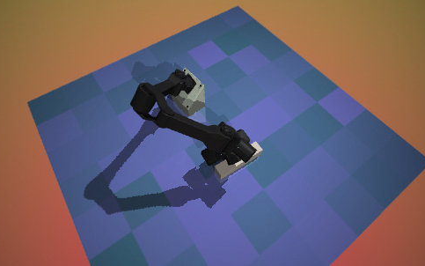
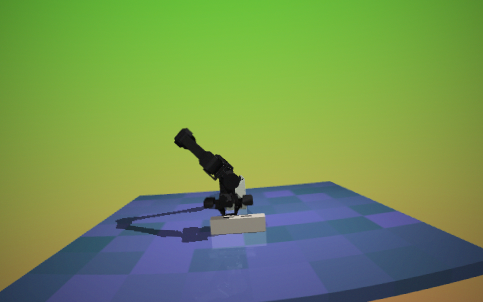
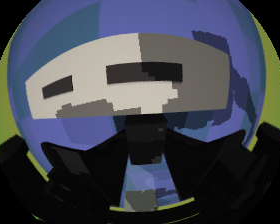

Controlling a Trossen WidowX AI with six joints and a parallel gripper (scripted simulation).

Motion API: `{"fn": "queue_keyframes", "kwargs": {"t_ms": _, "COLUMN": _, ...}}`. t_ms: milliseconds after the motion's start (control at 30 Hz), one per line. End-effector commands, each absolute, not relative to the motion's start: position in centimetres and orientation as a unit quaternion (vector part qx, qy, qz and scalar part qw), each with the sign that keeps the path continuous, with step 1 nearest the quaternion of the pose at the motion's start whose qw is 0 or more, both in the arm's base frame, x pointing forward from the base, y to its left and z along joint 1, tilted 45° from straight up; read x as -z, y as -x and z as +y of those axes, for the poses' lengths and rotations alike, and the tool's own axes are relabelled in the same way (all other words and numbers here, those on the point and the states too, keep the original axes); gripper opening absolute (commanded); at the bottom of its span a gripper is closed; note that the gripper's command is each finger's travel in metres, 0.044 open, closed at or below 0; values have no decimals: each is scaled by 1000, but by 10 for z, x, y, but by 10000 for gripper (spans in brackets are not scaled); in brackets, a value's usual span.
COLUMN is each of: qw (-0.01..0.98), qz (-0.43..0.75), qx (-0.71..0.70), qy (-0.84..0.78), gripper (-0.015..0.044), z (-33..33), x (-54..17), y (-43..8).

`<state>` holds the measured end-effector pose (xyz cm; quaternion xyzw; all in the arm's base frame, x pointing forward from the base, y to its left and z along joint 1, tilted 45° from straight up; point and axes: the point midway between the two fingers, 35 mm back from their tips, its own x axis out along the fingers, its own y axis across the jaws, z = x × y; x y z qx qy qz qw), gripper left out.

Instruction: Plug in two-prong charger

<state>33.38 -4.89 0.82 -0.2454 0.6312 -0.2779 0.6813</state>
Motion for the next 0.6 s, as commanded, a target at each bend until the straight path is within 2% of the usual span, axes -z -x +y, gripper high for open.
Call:
{"fn": "queue_keyframes", "kwargs": {"t_ms": 0, "qw": 679, "qz": 632, "qx": 277, "qy": 249, "gripper": 0, "z": -49, "x": -8, "y": -336}}
{"fn": "queue_keyframes", "kwargs": {"t_ms": 567, "qw": 680, "qz": 632, "qx": 277, "qy": 249, "gripper": 0, "z": -49, "x": -9, "y": -342}}
